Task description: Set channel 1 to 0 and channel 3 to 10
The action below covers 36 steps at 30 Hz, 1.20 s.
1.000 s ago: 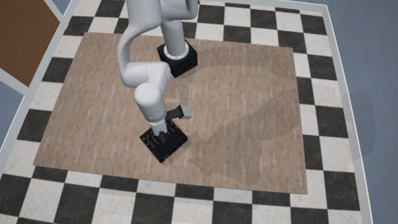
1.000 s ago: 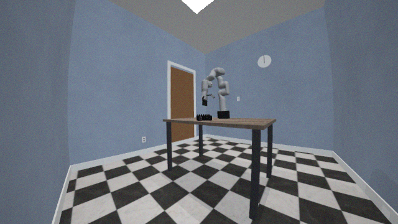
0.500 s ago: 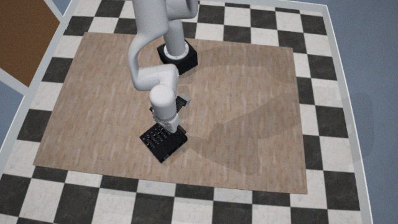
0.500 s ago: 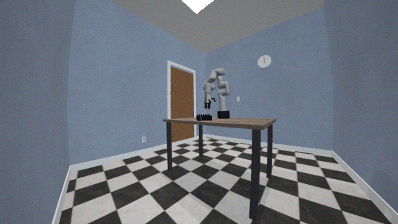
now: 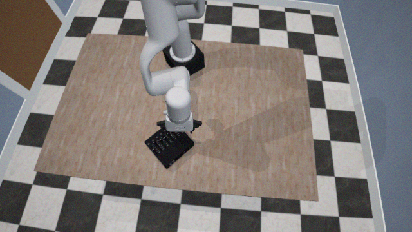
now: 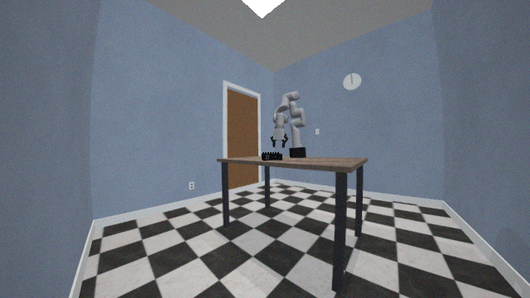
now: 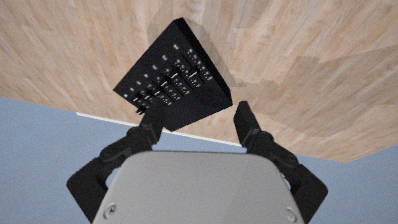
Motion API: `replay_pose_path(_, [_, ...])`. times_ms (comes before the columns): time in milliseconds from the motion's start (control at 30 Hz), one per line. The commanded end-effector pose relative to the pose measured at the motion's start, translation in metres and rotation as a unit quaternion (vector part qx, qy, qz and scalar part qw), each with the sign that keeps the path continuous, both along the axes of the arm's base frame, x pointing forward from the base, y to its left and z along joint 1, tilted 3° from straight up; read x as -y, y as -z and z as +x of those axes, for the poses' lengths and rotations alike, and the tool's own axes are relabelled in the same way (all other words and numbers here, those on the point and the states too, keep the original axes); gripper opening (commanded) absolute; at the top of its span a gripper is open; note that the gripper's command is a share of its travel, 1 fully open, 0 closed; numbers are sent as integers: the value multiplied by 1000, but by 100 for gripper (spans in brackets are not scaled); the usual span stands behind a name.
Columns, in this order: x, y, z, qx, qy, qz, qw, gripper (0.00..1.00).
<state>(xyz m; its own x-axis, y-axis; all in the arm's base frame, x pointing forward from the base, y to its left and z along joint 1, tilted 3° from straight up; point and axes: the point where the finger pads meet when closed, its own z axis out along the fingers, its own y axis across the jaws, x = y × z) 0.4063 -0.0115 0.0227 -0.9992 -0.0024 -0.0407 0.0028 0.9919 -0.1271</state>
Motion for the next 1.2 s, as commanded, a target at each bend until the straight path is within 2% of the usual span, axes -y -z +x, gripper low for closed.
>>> replay_pose_path(0, [-2, 2, 0, -13, -138, 11, 990, 100])
replay_pose_path(100, [-2, 3, 0, -15, -160, 11, 987, 100])
replay_pose_path(133, [-2, 3, 0, -21, -223, 11, 975, 100])
replay_pose_path(167, [-2, 3, 0, -23, -240, 12, 970, 100])
replay_pose_path(200, [-2, 3, 0, -25, -257, 13, 966, 0])
replay_pose_path(367, [-2, 3, 0, -35, -339, 27, 940, 0])
replay_pose_path(1167, [-2, 3, 0, -35, -339, 27, 940, 0])
